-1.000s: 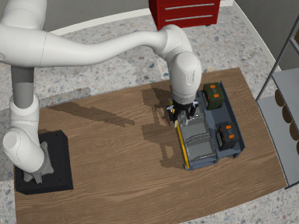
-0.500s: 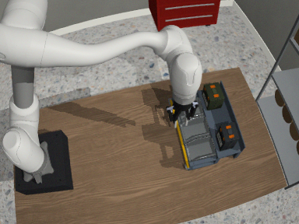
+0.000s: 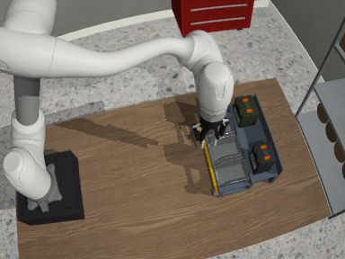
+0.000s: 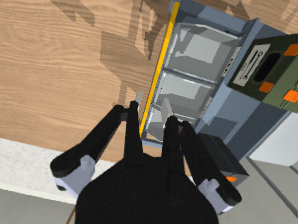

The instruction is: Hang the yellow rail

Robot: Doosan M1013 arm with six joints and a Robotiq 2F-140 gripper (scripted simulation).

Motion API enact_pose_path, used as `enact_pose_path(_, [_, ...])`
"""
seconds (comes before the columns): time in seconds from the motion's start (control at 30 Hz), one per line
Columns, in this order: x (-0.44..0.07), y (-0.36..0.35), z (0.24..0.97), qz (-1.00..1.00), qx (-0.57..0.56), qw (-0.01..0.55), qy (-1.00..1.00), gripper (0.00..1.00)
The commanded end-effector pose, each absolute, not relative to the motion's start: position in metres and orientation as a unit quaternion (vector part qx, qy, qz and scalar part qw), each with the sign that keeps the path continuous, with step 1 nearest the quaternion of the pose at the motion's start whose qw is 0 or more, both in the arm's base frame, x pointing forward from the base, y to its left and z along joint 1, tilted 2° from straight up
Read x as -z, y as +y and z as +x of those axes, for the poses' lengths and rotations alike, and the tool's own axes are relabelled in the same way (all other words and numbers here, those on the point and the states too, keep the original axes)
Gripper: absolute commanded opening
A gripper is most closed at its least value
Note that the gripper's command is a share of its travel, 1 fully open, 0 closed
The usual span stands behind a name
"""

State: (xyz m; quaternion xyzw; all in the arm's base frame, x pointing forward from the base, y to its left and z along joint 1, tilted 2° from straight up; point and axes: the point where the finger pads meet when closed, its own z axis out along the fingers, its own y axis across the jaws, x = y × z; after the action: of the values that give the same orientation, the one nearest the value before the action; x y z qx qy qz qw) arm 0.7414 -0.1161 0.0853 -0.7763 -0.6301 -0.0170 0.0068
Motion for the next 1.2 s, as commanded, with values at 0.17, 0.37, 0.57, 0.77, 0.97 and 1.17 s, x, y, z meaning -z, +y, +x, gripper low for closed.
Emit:
enact_pose_path(0.17, [-0.0830,-0.1178,0.7423,-0.776,0.017,0.005,-0.630,0.37])
enact_pose_path(0.37, [-0.0794,-0.1202,0.7435,-0.777,0.018,0.003,-0.630,0.37])
enact_pose_path(0.57, [-0.0794,-0.1202,0.7435,-0.777,0.018,0.003,-0.630,0.37])
enact_pose_path(0.77, [-0.0791,-0.1189,0.7431,-0.777,0.018,0.004,-0.630,0.37])
enact_pose_path(0.97, [-0.0770,-0.1202,0.7431,-0.777,0.018,0.003,-0.630,0.37])
enact_pose_path(1.17, [-0.0770,-0.1202,0.7431,-0.777,0.018,0.003,-0.630,0.37])
